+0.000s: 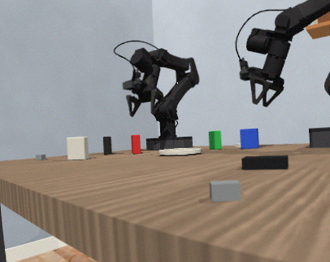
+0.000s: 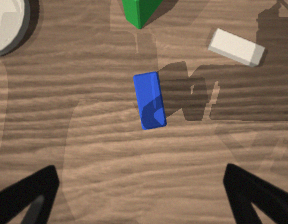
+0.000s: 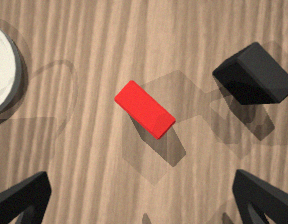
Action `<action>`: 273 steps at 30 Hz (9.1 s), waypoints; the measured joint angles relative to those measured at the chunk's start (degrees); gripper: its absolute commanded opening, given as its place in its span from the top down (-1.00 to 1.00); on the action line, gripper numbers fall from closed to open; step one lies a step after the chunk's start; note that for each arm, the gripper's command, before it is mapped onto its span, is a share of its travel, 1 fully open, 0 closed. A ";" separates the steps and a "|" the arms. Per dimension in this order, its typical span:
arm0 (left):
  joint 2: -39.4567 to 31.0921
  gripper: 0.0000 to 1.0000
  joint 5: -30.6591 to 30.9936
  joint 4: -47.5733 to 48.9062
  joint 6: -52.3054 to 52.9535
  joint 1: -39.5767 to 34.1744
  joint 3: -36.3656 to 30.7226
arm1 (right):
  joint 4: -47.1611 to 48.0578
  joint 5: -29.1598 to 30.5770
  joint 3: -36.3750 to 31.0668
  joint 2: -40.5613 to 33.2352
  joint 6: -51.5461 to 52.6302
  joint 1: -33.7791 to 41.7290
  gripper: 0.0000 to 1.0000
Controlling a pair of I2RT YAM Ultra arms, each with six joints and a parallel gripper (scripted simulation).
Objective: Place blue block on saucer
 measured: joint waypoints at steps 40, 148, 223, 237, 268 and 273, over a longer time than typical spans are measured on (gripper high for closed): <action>-33.53 -1.00 0.68 -36.70 -1.03 -0.11 31.82 | 43.98 -13.33 -14.86 10.38 -8.83 35.08 0.03; -36.87 -1.00 0.81 -41.86 -0.74 1.20 35.21 | 102.09 -19.08 -21.03 46.49 -11.30 73.44 0.62; -21.57 -1.00 -1.46 -26.05 -2.49 21.66 34.12 | 43.93 -56.02 5.14 61.66 -72.26 12.24 0.62; -21.57 -1.00 -1.46 -26.05 -2.49 21.66 34.12 | 43.01 -56.92 7.26 66.64 -77.66 10.60 0.62; -21.57 -1.00 -1.46 -26.05 -2.49 21.66 34.12 | 28.44 -57.94 12.85 63.95 -90.49 -0.61 -0.53; -21.57 -1.00 -1.46 -26.05 -2.49 21.66 34.12 | 20.41 -56.78 16.13 63.95 -96.00 -4.26 -1.00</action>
